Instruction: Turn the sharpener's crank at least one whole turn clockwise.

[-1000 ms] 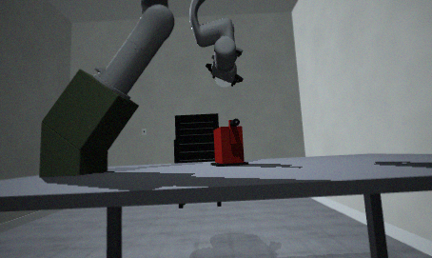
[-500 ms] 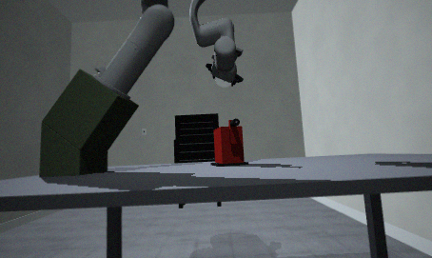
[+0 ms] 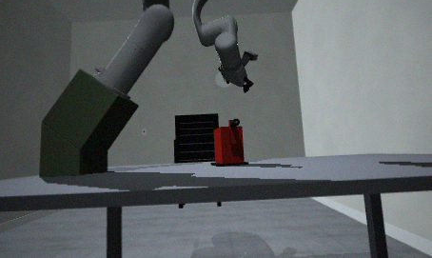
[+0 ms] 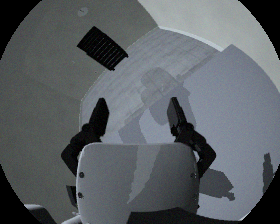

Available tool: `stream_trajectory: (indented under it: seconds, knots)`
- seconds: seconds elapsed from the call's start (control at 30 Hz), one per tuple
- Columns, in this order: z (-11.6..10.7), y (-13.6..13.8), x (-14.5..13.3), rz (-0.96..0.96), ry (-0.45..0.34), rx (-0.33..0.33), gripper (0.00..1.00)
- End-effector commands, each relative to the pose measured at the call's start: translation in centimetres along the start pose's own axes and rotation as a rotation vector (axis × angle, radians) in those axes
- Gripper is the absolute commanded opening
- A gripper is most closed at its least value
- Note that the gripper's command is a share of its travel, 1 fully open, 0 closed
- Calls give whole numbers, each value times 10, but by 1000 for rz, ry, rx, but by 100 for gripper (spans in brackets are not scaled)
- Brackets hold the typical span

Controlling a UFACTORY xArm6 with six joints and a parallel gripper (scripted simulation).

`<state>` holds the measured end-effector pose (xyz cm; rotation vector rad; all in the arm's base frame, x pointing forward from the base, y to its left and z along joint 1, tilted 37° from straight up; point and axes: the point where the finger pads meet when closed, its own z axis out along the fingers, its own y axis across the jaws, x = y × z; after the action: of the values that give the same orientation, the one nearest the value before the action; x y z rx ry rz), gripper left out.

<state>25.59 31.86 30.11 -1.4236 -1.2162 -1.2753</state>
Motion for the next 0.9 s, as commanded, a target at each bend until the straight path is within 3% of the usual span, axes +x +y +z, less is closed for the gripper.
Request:
stream_trajectory:
  seconds: [0.0, 0.4, 0.47, 0.5, 0.87]
  knots:
    - [-6, 38, -1, 94, -21, -135, 100]
    - [-38, 98, -12, 308, -33, -387, 100]
    - [-38, 98, -12, 308, -33, -387, 100]
    - [-47, 111, -16, 363, -33, -447, 100]
    - [-84, 146, -33, 568, -25, -654, 100]
